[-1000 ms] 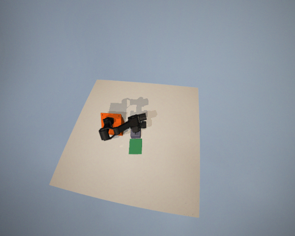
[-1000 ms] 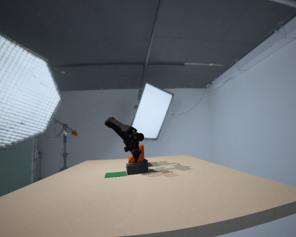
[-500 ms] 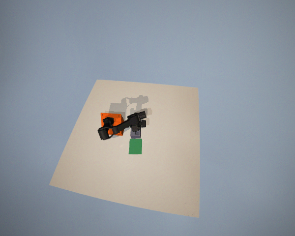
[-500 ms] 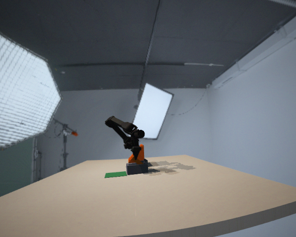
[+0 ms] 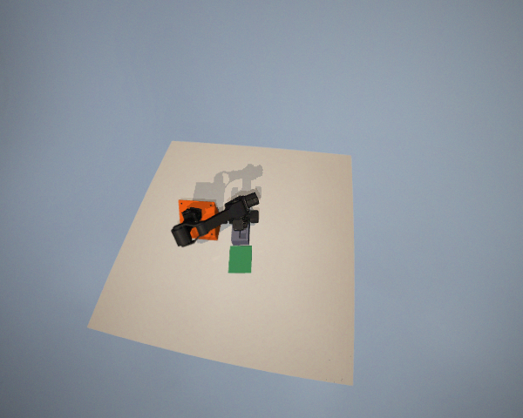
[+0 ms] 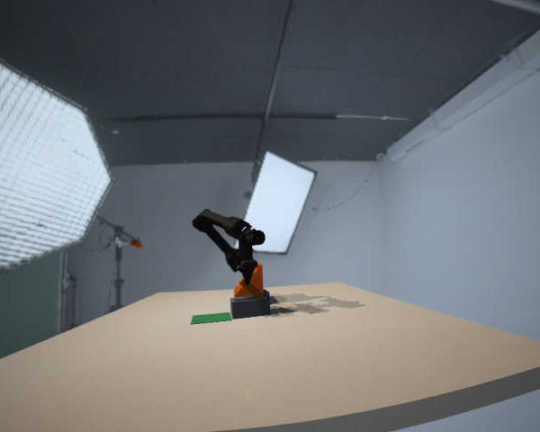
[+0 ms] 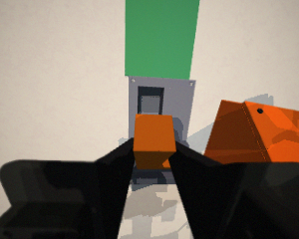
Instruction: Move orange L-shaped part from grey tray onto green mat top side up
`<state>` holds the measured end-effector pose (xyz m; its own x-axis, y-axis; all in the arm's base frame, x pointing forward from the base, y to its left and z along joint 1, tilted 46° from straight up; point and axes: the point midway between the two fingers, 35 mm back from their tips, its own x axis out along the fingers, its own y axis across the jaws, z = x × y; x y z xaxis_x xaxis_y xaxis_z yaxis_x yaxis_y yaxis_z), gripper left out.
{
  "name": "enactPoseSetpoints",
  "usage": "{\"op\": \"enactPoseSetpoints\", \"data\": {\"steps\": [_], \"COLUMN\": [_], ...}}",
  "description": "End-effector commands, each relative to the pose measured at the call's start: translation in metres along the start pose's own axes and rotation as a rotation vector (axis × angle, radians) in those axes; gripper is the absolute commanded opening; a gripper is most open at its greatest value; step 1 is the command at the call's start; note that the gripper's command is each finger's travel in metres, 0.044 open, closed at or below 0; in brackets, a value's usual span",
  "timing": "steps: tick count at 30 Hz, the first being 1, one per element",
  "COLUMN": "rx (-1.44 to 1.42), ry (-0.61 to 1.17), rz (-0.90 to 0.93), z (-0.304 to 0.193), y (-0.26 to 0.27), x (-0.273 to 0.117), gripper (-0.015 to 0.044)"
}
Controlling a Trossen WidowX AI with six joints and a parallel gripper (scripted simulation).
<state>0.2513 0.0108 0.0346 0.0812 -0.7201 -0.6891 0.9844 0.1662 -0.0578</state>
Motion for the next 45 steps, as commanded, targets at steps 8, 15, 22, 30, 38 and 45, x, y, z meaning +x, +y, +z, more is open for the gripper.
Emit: {"op": "enactPoseSetpoints", "data": {"steps": [8, 15, 22, 30, 38, 45], "rx": [0.004, 0.004, 0.004, 0.004, 0.004, 0.004], "ry": [0.008, 0.009, 0.008, 0.008, 0.006, 0.005], "rz": [-0.002, -0.002, -0.002, -0.002, -0.002, -0.003], "z": [-0.001, -0.001, -0.001, 0.011, 0.051, 0.084], "y": [0.0, 0.0, 0.0, -0.001, -0.004, -0.007], "x": [-0.017, -0.028, -0.031, -0.033, -0.031, -0.031], "gripper": [0.0, 0.0, 0.0, 0.0, 0.0, 0.0]}}
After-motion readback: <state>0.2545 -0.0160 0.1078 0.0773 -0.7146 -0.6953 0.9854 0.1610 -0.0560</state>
